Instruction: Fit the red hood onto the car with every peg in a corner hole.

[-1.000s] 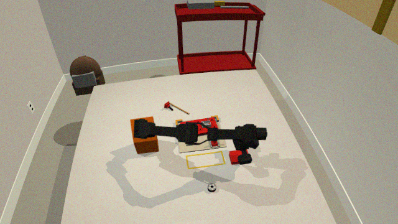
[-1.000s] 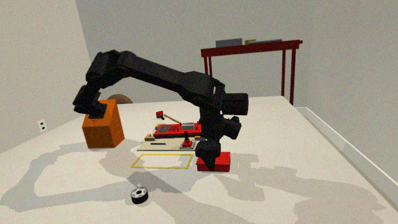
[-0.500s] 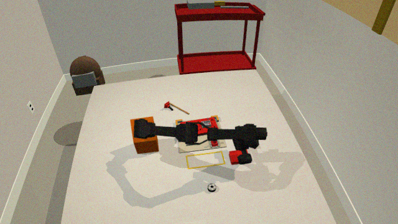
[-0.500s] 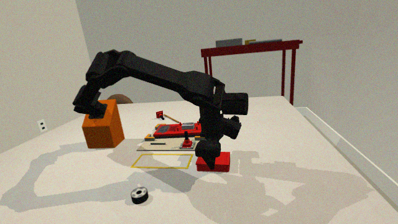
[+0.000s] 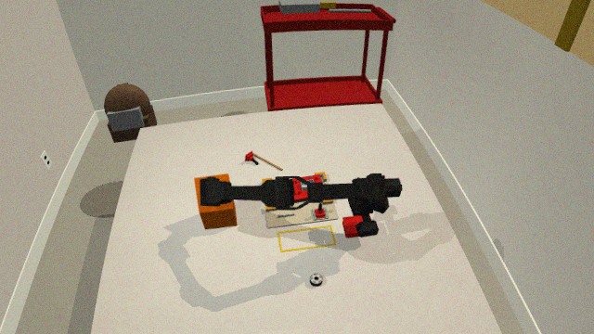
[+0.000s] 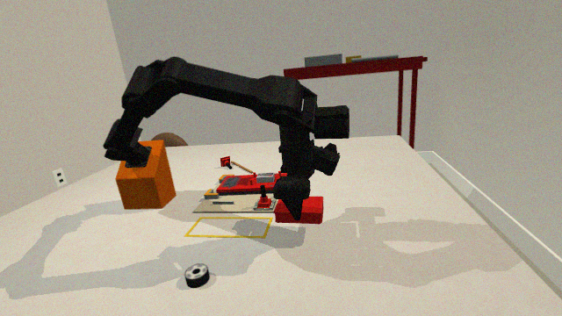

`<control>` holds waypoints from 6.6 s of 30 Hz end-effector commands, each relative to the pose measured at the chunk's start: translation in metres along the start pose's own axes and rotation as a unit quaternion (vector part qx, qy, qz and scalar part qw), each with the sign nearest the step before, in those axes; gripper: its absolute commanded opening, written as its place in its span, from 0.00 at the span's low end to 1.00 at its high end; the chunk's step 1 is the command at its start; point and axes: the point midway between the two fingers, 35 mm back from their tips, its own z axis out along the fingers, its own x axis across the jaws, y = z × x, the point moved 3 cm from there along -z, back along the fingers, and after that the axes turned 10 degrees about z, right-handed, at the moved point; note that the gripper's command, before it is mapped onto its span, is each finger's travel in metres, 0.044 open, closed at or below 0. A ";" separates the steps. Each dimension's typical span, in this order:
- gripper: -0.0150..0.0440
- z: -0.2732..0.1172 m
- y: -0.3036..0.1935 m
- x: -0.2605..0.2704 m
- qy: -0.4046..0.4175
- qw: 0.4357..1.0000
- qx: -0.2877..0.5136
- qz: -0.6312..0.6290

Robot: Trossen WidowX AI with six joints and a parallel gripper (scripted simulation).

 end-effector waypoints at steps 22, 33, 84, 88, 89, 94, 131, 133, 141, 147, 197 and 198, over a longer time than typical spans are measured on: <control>0.25 -0.054 -0.008 0.025 0.005 1.000 -0.004 -0.008; 0.25 -0.058 -0.039 0.087 0.012 1.000 -0.003 -0.024; 0.25 -0.003 -0.178 0.210 0.000 0.999 -0.003 -0.050; 0.25 -0.003 -0.178 0.210 0.000 0.999 -0.003 -0.050; 0.25 -0.003 -0.178 0.210 0.000 0.999 -0.003 -0.050; 0.25 -0.003 -0.178 0.210 0.000 0.999 -0.003 -0.050; 0.25 0.005 -0.178 0.210 0.000 0.999 -0.003 -0.050; 0.25 0.006 -0.178 0.210 0.000 0.999 -0.003 -0.050; 0.25 0.010 -0.178 0.210 0.000 0.999 -0.003 -0.050; 0.25 0.012 -0.178 0.210 0.000 0.999 -0.004 -0.050; 1.00 -0.057 -0.178 0.210 0.006 0.999 -0.002 -0.048; 1.00 -0.057 -0.178 0.210 0.006 0.999 -0.002 -0.048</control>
